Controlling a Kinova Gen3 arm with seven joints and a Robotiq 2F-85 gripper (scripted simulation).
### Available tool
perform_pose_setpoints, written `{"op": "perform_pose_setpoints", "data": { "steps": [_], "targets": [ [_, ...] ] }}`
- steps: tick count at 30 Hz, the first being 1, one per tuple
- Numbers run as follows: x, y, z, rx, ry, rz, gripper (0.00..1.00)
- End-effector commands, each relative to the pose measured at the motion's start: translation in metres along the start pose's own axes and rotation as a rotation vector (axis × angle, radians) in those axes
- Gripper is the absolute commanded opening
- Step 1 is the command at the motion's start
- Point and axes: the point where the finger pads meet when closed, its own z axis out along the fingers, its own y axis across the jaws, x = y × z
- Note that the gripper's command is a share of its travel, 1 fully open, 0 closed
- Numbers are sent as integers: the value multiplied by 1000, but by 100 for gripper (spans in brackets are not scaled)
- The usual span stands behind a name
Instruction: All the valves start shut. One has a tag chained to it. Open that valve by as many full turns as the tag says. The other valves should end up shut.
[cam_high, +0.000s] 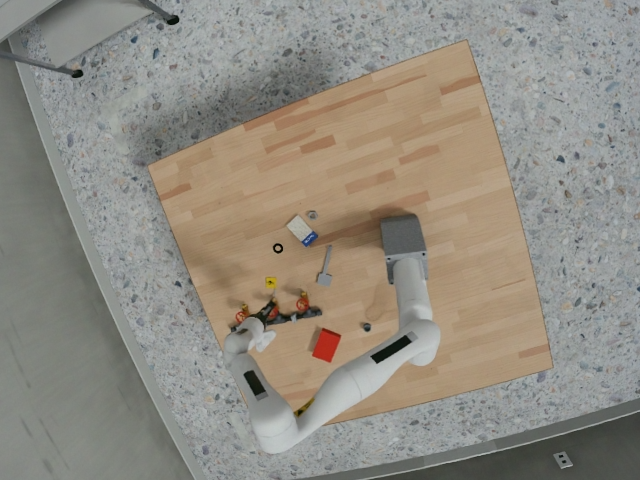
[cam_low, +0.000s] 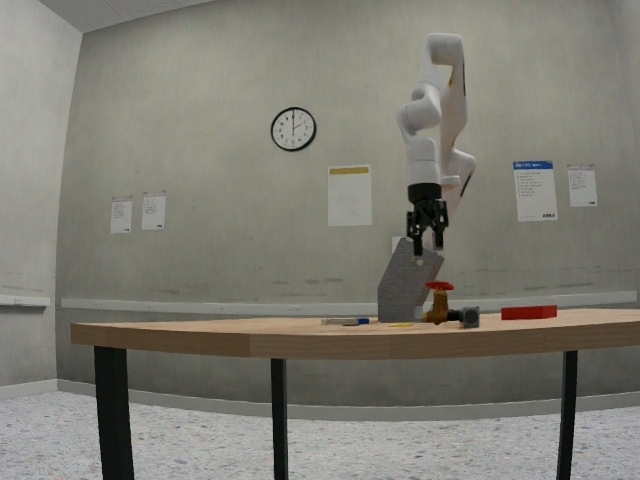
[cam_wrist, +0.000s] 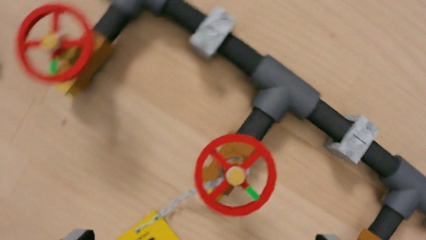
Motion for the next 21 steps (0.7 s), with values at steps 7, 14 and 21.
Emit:
{"op": "perform_pose_setpoints", "data": {
  "steps": [7, 14, 21],
  "targets": [
    [13, 10, 10, 2, -14, 269, 100],
    [20, 14, 15, -1, -16, 397, 100],
    [21, 15, 17, -2, -17, 429, 100]
  ]
}}
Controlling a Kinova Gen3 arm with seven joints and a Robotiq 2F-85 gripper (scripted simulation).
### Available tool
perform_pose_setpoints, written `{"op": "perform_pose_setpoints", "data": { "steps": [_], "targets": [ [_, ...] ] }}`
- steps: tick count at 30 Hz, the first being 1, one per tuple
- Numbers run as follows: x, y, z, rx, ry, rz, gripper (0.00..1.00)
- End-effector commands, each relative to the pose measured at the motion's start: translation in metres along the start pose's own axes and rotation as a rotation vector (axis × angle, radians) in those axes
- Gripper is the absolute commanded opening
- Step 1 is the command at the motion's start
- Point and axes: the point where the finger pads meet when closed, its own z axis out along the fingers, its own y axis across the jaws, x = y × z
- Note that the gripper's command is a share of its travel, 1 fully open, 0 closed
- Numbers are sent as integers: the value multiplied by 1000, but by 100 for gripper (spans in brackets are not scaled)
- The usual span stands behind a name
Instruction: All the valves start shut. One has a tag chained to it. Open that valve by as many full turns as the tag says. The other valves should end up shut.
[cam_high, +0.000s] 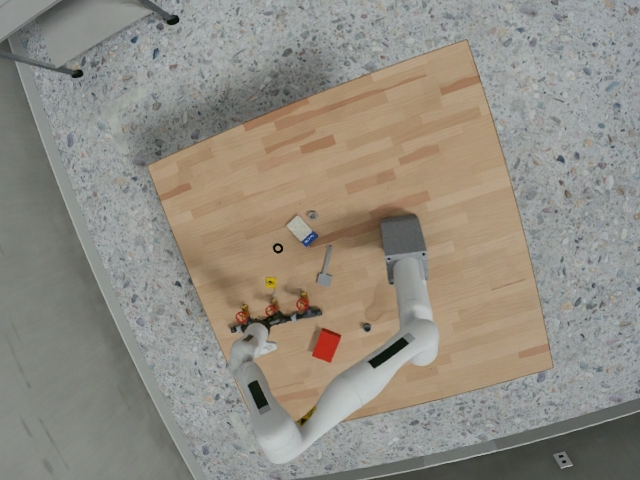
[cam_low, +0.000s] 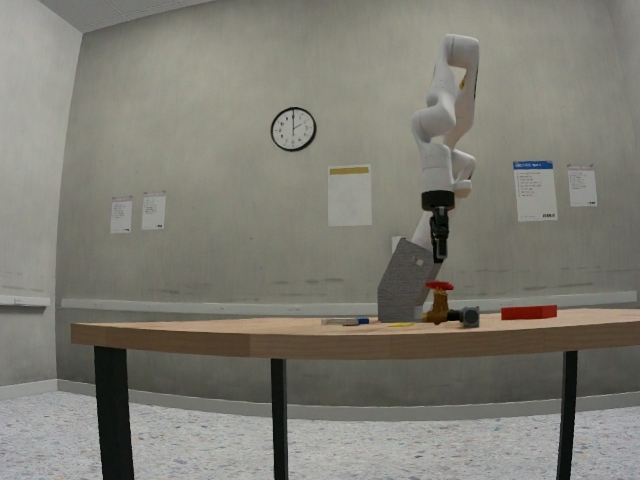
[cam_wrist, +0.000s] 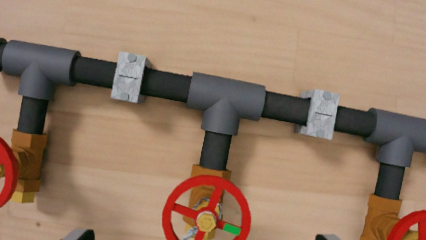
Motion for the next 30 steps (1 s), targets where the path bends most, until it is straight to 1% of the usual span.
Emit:
{"op": "perform_pose_setpoints", "data": {
  "steps": [1, 8, 16, 22, 30],
  "targets": [
    [0, 1, -1, -2, -1, 5, 100],
    [0, 1, 0, -2, -1, 7, 100],
    [0, 1, 4, -1, -1, 7, 100],
    [0, 1, 14, -1, -1, 7, 100],
    [1, 1, 33, -1, -1, 7, 100]
  ]
}}
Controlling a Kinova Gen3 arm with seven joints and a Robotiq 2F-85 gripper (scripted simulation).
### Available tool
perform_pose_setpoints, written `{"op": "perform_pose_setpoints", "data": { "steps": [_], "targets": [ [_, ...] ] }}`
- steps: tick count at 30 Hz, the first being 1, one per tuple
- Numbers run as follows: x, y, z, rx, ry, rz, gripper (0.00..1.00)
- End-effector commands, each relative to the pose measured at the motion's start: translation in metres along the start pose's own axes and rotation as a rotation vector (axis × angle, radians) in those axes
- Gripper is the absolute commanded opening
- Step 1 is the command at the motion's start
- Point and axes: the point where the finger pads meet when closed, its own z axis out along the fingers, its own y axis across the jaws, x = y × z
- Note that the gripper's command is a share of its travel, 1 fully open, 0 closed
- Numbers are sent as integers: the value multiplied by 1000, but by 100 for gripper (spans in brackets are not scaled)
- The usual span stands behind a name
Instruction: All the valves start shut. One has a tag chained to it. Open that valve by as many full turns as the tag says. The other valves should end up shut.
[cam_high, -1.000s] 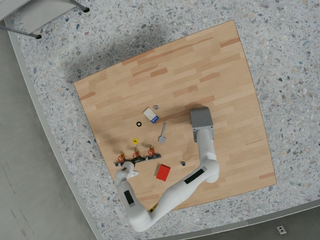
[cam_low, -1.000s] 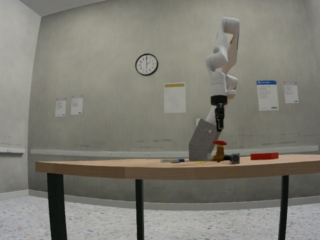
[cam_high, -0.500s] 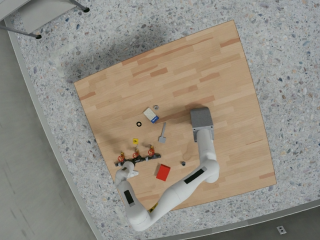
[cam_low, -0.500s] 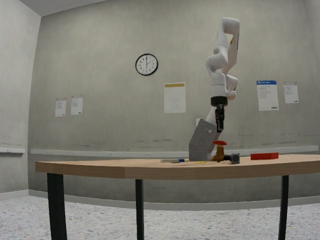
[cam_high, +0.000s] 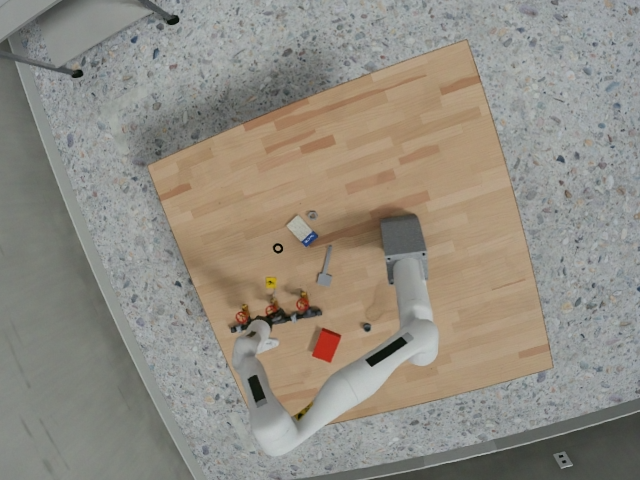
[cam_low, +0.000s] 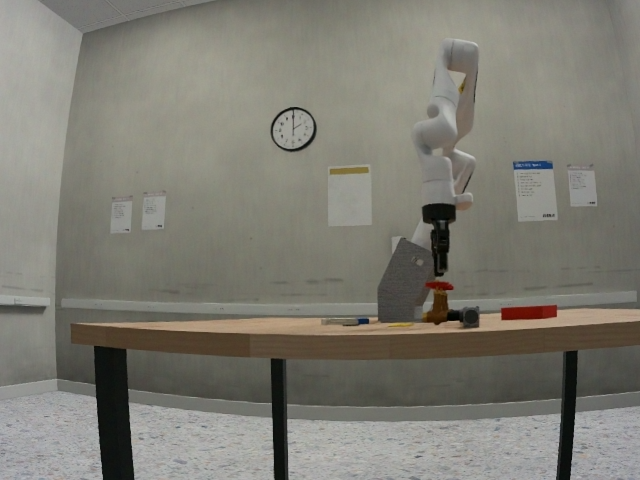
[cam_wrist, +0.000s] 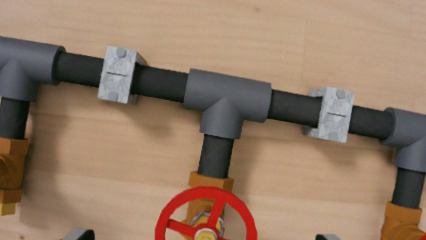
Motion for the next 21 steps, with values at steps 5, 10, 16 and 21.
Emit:
{"op": "perform_pose_setpoints", "data": {
  "steps": [5, 10, 16, 21],
  "targets": [
    [0, 1, 11, -2, -1, 0, 100],
    [0, 1, 21, -2, -1, 0, 100],
    [0, 1, 28, -2, -1, 0, 100],
    [0, 1, 29, -2, -1, 0, 100]
  ]
}}
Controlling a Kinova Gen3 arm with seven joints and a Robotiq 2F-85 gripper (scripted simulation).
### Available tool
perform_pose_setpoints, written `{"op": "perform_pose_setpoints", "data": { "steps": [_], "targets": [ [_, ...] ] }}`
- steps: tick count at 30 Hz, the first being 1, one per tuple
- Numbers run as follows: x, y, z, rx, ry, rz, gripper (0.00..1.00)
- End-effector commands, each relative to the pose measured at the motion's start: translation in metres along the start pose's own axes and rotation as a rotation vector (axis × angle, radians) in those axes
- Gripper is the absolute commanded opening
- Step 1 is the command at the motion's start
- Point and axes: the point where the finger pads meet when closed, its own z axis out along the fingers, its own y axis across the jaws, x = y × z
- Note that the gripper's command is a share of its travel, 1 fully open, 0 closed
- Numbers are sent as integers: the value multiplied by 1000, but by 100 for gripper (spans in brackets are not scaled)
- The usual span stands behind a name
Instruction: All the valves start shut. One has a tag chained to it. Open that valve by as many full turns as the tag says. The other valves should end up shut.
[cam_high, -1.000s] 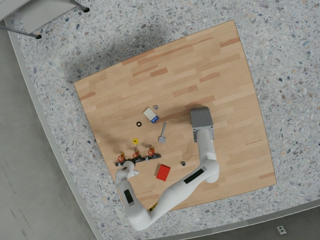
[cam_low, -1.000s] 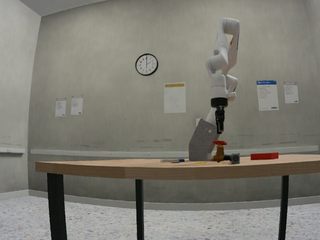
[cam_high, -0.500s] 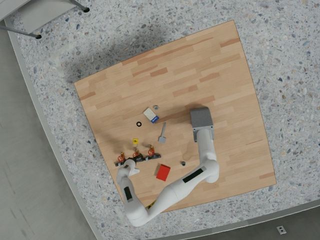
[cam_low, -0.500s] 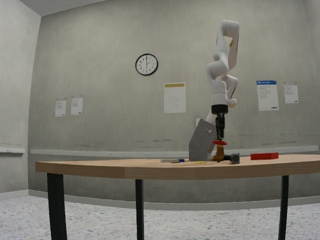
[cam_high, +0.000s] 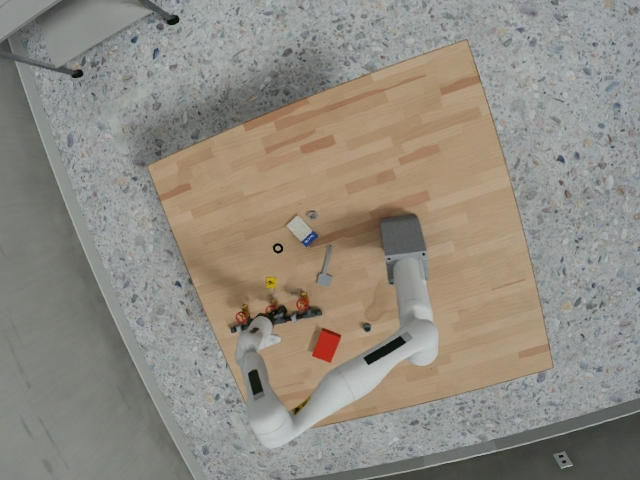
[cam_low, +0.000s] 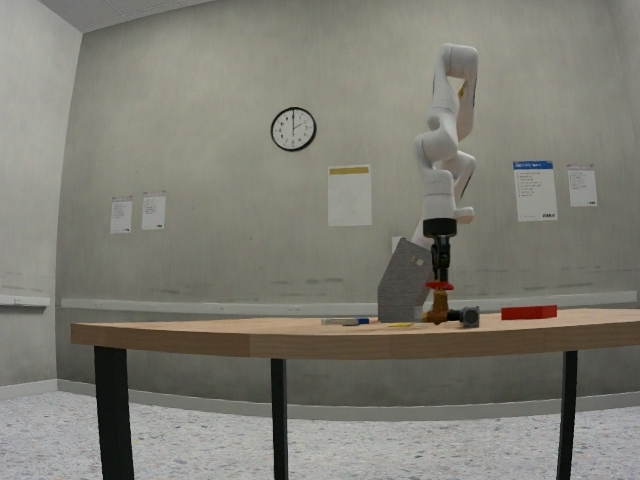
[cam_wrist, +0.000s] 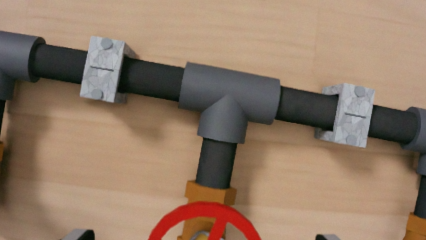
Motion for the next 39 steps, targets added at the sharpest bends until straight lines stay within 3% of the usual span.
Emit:
{"op": "perform_pose_setpoints", "data": {
  "steps": [1, 4, 5, 39],
  "targets": [
    [0, 1, 0, -2, -1, 0, 100],
    [0, 1, 0, -2, -1, 0, 100],
    [0, 1, 0, -2, -1, 0, 52],
    [0, 1, 0, -2, -1, -23, 52]
  ]
}}
